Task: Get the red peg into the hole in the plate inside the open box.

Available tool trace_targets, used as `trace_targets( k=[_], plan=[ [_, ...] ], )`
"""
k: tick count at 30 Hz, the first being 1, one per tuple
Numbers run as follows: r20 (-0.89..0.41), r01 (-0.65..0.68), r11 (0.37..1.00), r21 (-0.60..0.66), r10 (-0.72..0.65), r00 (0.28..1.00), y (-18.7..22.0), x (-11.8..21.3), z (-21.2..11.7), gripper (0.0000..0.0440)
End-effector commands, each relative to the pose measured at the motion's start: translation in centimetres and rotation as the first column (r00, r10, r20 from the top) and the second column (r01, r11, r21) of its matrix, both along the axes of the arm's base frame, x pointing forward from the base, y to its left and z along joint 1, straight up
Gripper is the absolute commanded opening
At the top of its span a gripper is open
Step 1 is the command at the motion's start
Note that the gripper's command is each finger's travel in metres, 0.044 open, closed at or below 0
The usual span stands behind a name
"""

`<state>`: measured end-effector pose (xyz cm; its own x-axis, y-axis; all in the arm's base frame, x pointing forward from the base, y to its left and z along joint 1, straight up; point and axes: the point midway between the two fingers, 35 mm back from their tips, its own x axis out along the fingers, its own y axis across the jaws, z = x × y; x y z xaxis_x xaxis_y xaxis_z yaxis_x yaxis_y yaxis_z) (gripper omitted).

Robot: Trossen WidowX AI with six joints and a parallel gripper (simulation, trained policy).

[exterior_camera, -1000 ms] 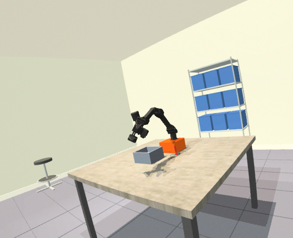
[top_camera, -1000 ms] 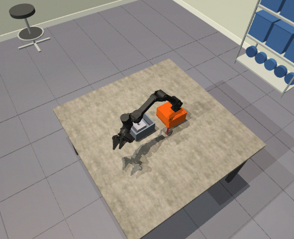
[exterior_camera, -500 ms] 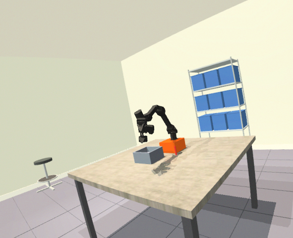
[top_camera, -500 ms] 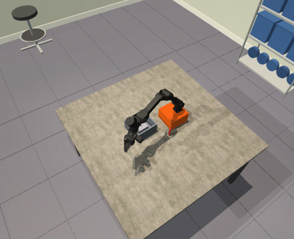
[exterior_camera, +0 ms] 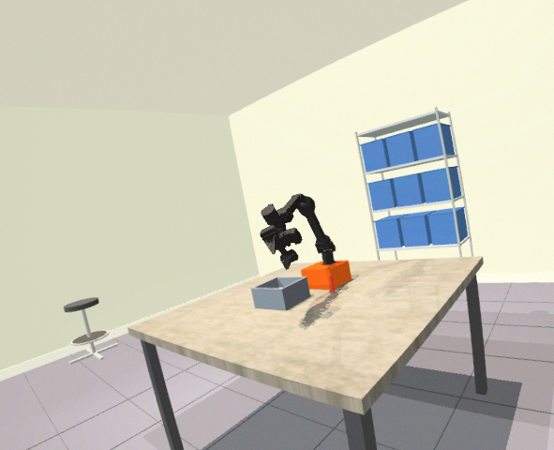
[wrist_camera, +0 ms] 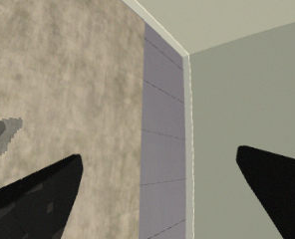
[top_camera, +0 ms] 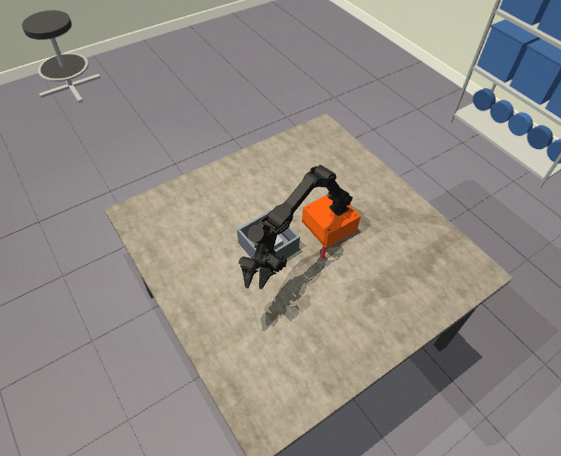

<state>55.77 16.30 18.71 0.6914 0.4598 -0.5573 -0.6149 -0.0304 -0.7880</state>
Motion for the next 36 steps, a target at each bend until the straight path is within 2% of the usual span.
trace_targets(
  k=[1, 9, 17, 26, 36],
  plan=[
    [-0.08, 0.056, 0.997, 0.044, -0.052, 0.995, 0.2, -1.1, -0.2, 0.044],
    [-0.294, 0.218, 0.967, 0.13, -0.172, 0.94, 0.6, -4.0, -0.9, 0.044],
    [-0.494, 0.402, 0.902, 0.159, -0.28, 0.823, 0.9, -7.1, -1.5, 0.044],
    [-0.681, 0.609, 0.785, 0.118, -0.382, 0.625, 0.9, -10.7, -2.2, 0.044],
    [-0.817, 0.799, 0.602, -0.008, -0.464, 0.342, 0.7, -15.1, -3.0, 0.044]
  ],
)
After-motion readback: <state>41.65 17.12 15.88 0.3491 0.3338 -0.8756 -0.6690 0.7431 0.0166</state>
